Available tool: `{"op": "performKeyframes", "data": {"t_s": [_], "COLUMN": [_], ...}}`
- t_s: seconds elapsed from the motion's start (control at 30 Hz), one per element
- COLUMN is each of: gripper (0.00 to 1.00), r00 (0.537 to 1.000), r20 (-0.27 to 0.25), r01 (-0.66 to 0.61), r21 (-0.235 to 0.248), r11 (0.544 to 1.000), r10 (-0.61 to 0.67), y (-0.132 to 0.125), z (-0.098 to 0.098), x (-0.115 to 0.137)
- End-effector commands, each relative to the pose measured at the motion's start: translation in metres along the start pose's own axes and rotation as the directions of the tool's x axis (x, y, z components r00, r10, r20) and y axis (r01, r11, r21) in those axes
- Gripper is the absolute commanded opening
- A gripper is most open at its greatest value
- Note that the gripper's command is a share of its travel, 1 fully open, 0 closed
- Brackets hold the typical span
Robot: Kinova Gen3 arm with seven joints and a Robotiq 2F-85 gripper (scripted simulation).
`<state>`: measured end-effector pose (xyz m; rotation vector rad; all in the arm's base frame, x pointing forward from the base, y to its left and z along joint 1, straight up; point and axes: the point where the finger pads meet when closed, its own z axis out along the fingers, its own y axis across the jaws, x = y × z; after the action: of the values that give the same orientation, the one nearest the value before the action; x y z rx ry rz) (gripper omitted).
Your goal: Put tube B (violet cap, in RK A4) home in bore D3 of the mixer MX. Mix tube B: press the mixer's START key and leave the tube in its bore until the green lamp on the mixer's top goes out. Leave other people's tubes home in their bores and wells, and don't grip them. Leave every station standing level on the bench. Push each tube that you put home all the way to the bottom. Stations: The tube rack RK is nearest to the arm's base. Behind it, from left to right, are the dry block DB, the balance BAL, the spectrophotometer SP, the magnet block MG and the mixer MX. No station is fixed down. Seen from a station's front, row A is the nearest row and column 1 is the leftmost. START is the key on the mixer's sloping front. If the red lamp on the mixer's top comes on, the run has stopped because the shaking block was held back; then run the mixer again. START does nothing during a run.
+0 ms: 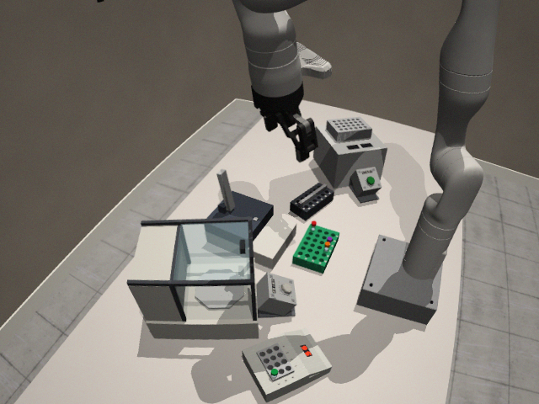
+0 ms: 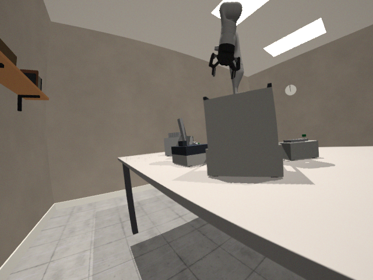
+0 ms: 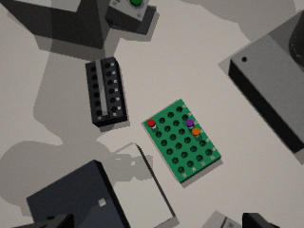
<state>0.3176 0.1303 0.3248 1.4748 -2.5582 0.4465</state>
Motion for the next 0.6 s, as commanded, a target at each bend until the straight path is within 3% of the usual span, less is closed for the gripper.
{"op": "performKeyframes", "data": {"t_s": [0.0, 0.53, 0.57], "gripper": [1.0, 1.0, 0.42], "r00": [1.0, 1.0, 1.0], "r20": [0.001, 0.001, 0.003], "r01": [0.0, 0.0, -0.01], "r21": [0.001, 0.001, -0.002], "r11": [1.0, 1.0, 1.0], "r10": [0.0, 0.0, 0.01], "y": [-0.0002, -0.0002, -0.0003], "z": [-0.0005, -0.0005, 0.002], "x": [0.0, 0.0, 0.0022]}}
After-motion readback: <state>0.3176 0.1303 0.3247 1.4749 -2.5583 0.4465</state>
